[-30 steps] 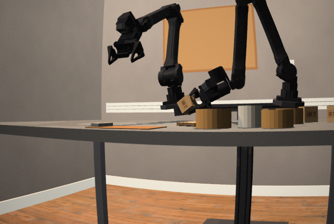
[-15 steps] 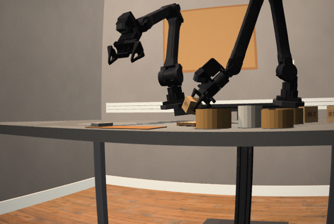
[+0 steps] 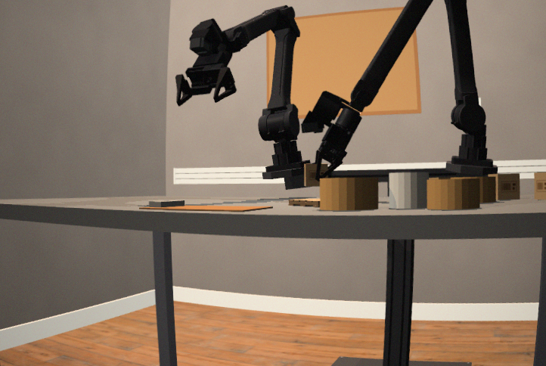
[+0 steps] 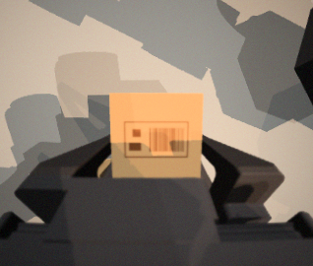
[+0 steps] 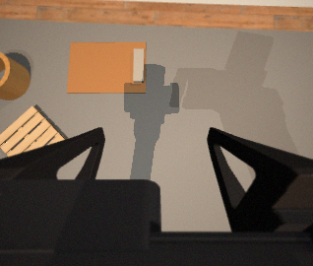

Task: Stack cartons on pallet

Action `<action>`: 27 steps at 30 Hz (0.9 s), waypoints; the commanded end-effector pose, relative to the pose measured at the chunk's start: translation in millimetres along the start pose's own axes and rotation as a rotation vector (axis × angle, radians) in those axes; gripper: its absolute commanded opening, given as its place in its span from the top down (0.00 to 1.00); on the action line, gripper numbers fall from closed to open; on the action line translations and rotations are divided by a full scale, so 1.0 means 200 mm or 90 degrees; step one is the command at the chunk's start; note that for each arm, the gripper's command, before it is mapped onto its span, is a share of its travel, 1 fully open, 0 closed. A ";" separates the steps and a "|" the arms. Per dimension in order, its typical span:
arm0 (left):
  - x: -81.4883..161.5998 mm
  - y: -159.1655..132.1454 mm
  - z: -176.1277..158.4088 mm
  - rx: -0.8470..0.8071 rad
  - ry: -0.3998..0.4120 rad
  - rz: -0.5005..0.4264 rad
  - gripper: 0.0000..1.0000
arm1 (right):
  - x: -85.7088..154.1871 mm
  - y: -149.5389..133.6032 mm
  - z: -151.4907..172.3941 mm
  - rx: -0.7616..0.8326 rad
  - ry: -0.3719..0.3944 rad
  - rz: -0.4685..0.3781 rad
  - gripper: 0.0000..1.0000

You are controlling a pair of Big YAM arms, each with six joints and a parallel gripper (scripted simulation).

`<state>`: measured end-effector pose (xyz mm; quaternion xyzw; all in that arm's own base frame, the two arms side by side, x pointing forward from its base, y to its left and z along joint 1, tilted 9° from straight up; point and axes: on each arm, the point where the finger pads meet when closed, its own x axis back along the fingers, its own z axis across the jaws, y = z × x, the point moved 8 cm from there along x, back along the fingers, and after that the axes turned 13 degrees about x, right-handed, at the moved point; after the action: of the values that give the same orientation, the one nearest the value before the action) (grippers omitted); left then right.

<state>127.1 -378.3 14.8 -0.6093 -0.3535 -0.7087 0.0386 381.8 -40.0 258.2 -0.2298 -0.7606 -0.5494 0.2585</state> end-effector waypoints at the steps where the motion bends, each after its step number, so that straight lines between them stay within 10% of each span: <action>1: -0.01 0.09 -0.07 -0.066 0.005 0.009 0.46 | 0.04 0.12 -0.05 0.006 -0.014 -0.031 0.00; 27: -0.05 0.13 -0.04 -0.046 0.007 -0.004 0.46 | 0.04 0.12 -0.05 0.006 -0.014 -0.031 0.00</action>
<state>130.0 -400.5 23.5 -0.6074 -0.3280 -0.7232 0.0233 381.8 -40.0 258.2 -0.2298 -0.7606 -0.5494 0.2585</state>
